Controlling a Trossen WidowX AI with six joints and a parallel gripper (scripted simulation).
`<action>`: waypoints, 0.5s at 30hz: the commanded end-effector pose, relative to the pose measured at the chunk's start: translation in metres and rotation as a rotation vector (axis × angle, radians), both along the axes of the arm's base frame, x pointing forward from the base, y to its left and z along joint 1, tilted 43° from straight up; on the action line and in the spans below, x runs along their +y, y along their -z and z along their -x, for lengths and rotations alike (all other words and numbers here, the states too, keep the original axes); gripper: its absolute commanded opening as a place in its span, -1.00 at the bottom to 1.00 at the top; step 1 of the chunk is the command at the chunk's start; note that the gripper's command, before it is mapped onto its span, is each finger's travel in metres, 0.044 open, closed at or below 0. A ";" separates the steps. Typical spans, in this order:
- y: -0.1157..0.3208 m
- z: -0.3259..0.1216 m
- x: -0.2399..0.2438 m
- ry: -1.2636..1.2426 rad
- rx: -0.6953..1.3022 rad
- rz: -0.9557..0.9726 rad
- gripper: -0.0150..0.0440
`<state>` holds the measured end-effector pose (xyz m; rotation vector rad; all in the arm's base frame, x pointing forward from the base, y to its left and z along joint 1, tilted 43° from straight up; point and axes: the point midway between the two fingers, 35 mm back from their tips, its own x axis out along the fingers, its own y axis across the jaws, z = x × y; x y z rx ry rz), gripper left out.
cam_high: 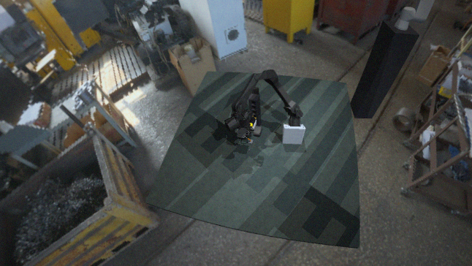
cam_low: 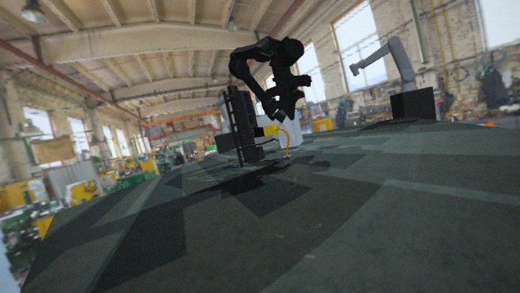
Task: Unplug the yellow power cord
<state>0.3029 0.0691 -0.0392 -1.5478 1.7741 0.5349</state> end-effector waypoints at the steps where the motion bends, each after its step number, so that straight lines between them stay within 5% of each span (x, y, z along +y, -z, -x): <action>1: -0.001 -0.002 0.002 0.005 -0.005 -0.005 -0.49; 15: 0.001 0.001 0.002 0.005 -0.005 -0.005 -0.49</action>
